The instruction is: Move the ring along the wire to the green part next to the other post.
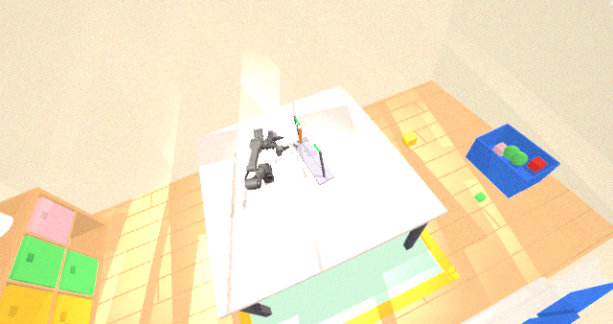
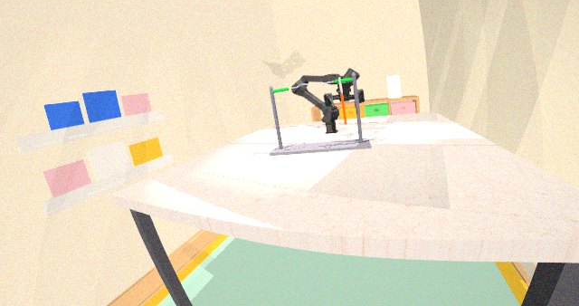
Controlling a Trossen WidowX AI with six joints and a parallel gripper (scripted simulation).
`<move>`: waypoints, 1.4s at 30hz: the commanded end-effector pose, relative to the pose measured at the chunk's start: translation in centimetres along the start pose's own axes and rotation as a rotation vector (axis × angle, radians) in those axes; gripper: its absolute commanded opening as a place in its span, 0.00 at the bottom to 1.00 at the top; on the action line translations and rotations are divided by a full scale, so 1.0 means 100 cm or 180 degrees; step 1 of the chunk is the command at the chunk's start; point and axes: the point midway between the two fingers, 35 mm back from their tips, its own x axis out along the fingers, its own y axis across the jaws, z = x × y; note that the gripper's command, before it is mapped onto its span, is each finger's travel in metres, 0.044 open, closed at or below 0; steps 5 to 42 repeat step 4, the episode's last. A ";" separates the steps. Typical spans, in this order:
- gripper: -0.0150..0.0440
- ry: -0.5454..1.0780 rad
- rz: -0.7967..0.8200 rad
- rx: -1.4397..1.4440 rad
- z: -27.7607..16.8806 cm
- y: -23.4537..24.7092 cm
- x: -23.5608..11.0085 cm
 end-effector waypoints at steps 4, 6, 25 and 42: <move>1.00 -0.0007 -0.0008 0.0009 0.001 0.000 0.000; 1.00 -0.0007 -0.0008 0.0009 0.001 0.000 0.000; 1.00 -0.0007 -0.0008 0.0009 0.001 0.000 0.000; 1.00 -0.0007 -0.0008 0.0009 0.001 0.000 0.000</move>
